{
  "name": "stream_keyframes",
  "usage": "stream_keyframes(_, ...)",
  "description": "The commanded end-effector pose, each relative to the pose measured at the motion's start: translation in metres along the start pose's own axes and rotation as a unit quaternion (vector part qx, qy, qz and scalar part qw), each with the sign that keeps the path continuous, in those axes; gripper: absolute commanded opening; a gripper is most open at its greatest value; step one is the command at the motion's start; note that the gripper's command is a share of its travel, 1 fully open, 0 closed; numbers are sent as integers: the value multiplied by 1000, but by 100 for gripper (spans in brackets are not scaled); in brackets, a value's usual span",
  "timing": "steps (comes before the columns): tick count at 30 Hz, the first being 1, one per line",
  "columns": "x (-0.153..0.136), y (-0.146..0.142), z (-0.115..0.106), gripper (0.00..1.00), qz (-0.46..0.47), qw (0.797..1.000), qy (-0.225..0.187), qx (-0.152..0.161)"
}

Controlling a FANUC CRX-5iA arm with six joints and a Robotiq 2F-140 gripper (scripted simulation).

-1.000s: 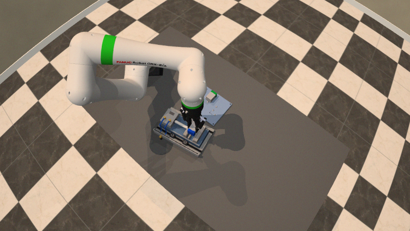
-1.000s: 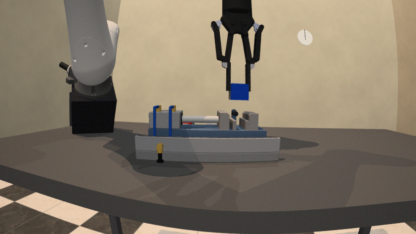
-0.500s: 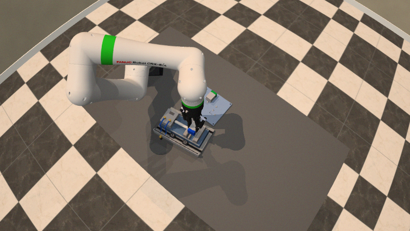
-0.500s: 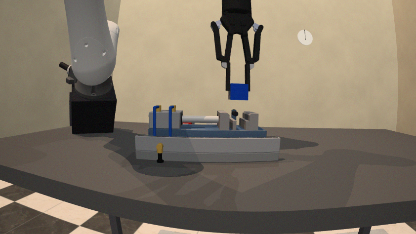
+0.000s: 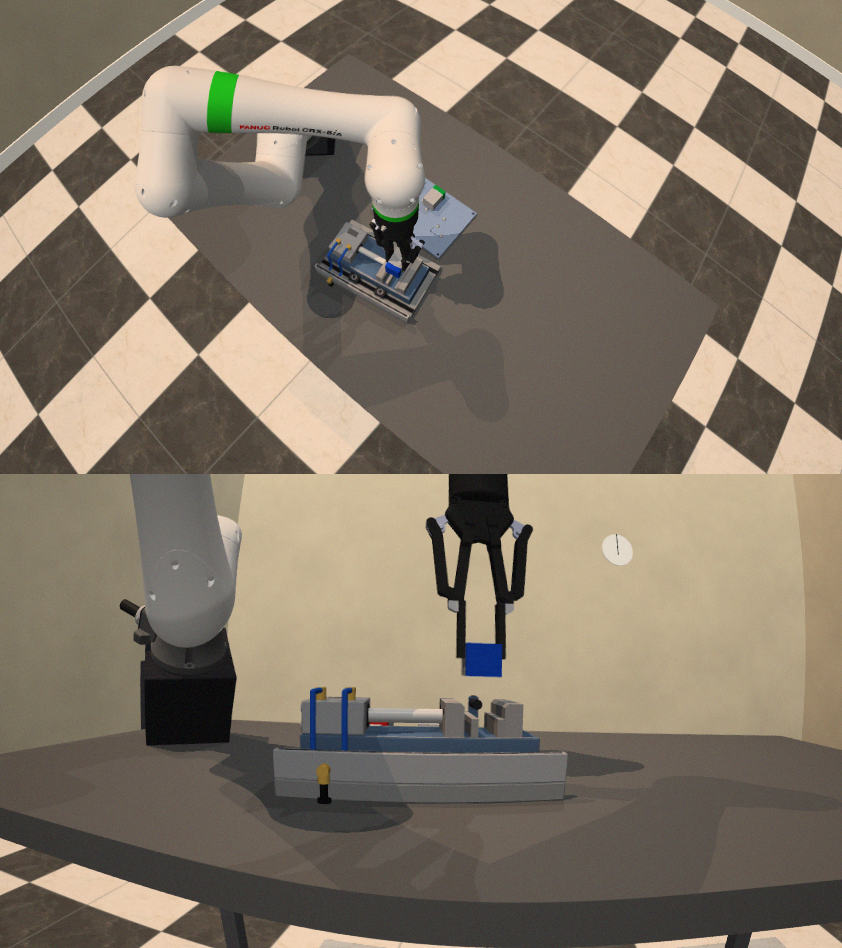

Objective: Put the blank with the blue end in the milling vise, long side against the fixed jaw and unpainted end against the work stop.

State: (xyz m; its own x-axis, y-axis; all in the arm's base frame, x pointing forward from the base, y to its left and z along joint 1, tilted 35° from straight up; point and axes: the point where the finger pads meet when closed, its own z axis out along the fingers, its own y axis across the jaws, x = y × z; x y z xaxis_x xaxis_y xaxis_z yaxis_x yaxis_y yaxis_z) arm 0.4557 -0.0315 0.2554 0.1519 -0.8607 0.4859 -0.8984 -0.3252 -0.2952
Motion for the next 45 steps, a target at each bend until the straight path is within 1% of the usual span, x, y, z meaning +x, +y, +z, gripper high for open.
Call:
stream_keyframes(1,0,-1,3,10,0,1000,0,1)
stream_keyframes(14,-1,0,29,10,0,1000,0,1)
stream_keyframes(45,-1,0,27,10,0,1000,0,1)
